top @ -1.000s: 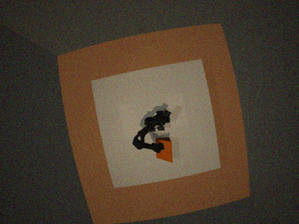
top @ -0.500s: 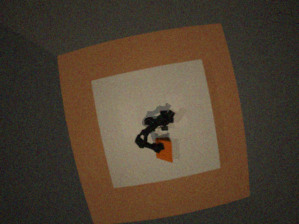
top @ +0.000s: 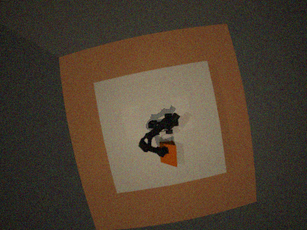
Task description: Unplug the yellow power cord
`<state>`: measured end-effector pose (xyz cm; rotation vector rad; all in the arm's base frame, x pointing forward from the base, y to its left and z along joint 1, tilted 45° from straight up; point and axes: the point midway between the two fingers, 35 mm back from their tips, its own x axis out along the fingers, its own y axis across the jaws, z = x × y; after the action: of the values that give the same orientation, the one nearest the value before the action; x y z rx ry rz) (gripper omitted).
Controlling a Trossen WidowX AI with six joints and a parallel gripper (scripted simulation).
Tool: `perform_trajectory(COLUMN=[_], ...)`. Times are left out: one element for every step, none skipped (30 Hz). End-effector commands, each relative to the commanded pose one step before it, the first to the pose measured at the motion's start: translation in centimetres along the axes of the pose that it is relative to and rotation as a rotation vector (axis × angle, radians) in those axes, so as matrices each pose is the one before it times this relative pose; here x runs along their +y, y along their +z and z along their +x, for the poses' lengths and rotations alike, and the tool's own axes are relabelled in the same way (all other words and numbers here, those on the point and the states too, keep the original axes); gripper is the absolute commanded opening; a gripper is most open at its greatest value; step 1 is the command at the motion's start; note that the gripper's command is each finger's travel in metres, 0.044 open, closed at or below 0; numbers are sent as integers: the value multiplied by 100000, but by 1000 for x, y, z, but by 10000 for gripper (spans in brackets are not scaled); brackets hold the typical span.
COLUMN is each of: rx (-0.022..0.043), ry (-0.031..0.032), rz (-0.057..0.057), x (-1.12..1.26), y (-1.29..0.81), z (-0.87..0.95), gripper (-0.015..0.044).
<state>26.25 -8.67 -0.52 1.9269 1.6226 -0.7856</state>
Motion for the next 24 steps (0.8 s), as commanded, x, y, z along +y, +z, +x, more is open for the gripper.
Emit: perform_trajectory(rx=[-183,-1305,-803,0,0,1,1,2,3,4,6,7,8,9,10,11,12,13,14,15,10,7,5,2], ry=[76,211,136,0,0,0,0,-1,-1,-1,-2,-2,-2,-2,-3,-3,-3,-3,-4,-4,-3,-2,-1,0], rz=[912,831,518,0,0,1,1,2,2,3,3,3,3,3,2,2,2,2,1,1,1,0,0,0], x=[-17,5,1,0,0,-1,-2,-3,-4,-5,-7,-9,-10,-11,-12,-13,-14,-15,-16,-17,-11,-8,-5,-2], y=[-103,19,14,0,0,-27,-50,-74,-99,-125,-150,-165,-168,-168,-167,-167,-167,-167,-167,-166,-108,-76,-48,-17], z=[-177,-424,-261,0,0,0,0,-1,-1,-1,0,0,0,1,1,1,2,2,2,3,2,1,1,0], gripper=[160,160,160,160,160,160,160,160,160,160,160,160,160,160,160,160,160,160,160,160,160,160,160,160])
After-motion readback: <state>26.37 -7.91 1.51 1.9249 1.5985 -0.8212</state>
